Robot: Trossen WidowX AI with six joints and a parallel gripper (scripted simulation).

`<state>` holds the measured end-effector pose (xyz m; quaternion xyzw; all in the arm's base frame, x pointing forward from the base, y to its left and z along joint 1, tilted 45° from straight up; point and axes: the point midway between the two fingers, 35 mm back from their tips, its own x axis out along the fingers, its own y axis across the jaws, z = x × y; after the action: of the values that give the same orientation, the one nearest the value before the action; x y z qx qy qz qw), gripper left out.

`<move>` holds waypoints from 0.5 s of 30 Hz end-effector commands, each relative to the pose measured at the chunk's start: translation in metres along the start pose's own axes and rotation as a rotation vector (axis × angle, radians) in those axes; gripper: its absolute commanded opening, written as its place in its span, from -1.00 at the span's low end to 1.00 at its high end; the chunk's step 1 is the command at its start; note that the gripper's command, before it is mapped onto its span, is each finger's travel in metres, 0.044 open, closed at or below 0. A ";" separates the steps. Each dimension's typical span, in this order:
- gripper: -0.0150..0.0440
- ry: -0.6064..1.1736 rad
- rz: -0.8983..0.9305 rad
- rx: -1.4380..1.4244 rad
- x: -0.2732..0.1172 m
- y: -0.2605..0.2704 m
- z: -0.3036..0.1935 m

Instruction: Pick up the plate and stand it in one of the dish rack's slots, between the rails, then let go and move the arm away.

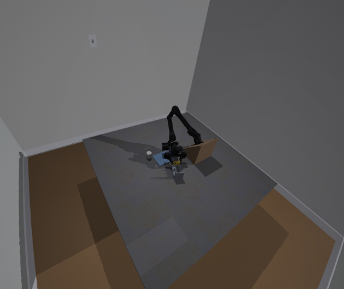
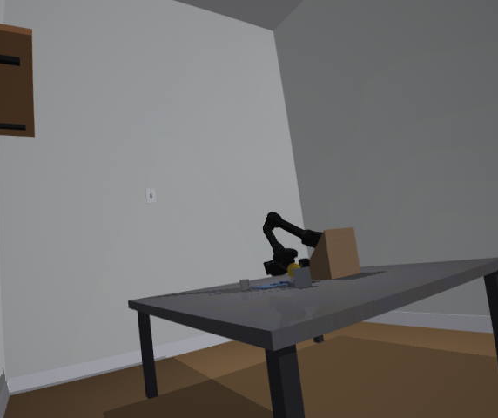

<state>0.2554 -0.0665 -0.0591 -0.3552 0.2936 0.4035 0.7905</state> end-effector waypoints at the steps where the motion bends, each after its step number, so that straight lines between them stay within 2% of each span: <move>1: -0.49 -0.001 0.004 0.002 0.008 0.002 0.002; 15: -0.49 0.000 0.003 0.000 0.019 0.004 -0.016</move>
<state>0.2558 -0.0674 -0.0845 -0.3486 0.2993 0.4058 0.7901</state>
